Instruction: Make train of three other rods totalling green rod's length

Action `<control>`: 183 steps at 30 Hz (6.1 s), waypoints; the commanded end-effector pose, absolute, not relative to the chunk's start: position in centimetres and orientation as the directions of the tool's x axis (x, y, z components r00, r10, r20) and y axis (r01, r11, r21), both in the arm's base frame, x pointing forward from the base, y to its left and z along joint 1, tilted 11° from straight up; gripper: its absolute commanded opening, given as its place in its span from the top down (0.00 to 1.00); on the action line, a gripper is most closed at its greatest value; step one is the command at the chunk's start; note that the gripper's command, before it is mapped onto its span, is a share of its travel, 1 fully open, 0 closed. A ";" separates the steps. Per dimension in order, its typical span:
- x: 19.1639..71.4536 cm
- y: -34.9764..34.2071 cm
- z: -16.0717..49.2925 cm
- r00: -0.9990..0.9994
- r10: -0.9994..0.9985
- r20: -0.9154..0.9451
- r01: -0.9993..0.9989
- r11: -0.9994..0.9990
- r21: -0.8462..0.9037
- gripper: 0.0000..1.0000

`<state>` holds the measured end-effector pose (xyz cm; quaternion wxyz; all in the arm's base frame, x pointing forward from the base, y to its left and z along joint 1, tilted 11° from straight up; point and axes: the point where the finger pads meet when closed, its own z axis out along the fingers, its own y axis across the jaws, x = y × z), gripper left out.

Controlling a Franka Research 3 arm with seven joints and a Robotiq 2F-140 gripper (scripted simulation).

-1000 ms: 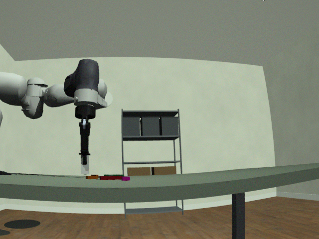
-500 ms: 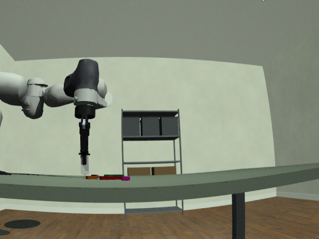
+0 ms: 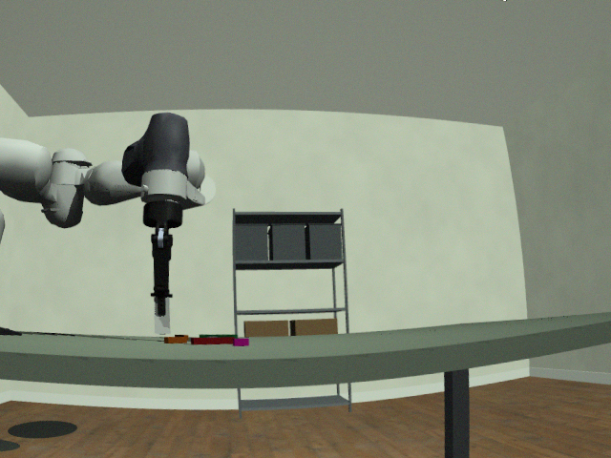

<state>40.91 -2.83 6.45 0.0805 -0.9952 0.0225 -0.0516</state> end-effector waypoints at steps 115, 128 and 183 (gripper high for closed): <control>40.2 -4.1 13.2 0.993 -0.052 0.103 -0.035 -0.987 -0.159 0.85; 40.1 -4.3 14.1 0.993 -0.052 0.103 -0.035 -0.987 -0.159 0.00; 43.4 -6.5 13.7 0.734 -0.679 -0.019 -0.670 -0.720 -0.178 0.00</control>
